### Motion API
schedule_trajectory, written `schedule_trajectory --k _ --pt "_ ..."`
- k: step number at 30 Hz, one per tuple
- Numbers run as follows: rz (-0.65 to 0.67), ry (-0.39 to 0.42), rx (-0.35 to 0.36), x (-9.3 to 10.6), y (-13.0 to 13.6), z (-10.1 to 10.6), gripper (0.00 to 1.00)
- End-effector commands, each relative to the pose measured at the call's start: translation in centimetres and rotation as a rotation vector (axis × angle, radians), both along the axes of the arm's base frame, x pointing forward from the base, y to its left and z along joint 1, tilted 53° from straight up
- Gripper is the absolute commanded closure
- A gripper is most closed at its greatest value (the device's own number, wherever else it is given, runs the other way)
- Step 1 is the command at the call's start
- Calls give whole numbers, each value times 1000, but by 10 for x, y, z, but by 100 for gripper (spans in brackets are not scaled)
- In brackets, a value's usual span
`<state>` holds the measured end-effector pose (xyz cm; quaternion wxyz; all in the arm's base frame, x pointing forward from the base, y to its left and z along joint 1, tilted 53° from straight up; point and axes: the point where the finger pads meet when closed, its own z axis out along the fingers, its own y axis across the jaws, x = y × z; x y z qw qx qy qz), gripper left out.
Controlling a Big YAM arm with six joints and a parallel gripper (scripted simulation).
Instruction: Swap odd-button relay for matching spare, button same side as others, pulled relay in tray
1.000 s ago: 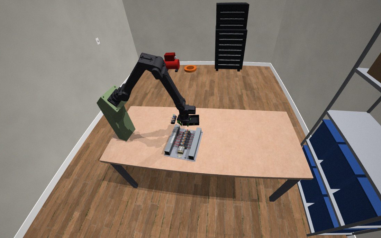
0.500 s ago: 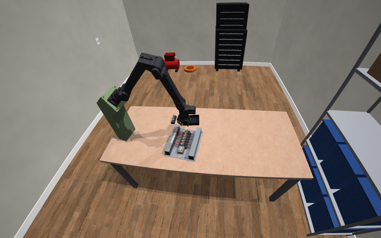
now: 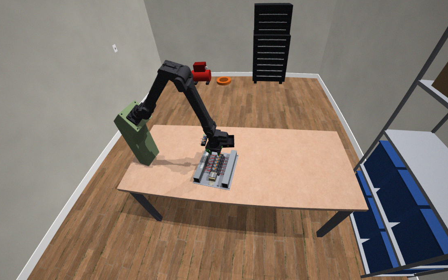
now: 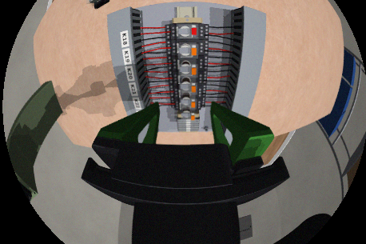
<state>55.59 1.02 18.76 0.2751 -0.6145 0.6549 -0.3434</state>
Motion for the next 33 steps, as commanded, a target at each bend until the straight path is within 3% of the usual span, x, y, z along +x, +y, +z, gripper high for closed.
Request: schedule_trajectory --k 1,7,33 --pt "12 -37 -16 -3 -14 19 41" --pt "12 -35 -17 -5 -27 19 41" --pt "26 -41 -8 -4 -15 22 41"
